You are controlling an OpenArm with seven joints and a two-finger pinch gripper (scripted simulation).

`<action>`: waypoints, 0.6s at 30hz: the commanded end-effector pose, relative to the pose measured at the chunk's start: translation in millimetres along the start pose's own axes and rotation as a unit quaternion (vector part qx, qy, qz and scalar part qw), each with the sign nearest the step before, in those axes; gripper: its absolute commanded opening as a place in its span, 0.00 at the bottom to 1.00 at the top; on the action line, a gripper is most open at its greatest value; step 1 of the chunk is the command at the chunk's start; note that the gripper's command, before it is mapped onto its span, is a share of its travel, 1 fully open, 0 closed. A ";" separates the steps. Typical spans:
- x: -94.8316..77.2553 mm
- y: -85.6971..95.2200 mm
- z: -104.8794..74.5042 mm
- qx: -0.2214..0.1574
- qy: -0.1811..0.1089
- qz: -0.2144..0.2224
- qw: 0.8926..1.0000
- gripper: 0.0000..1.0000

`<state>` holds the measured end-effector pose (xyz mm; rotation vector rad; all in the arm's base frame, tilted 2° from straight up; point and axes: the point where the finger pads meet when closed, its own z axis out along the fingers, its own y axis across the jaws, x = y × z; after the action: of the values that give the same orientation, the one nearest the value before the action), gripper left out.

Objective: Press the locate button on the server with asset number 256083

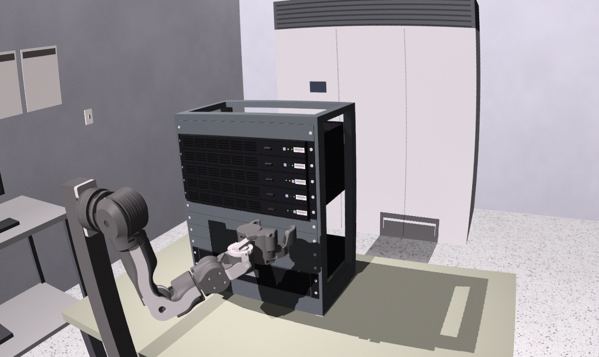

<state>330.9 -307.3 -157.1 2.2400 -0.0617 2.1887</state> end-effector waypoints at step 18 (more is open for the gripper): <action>1.8 0.8 11.6 -0.002 0.003 0.001 1.000 0.60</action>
<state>341.9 -307.1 -156.8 2.2418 -0.0723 2.2000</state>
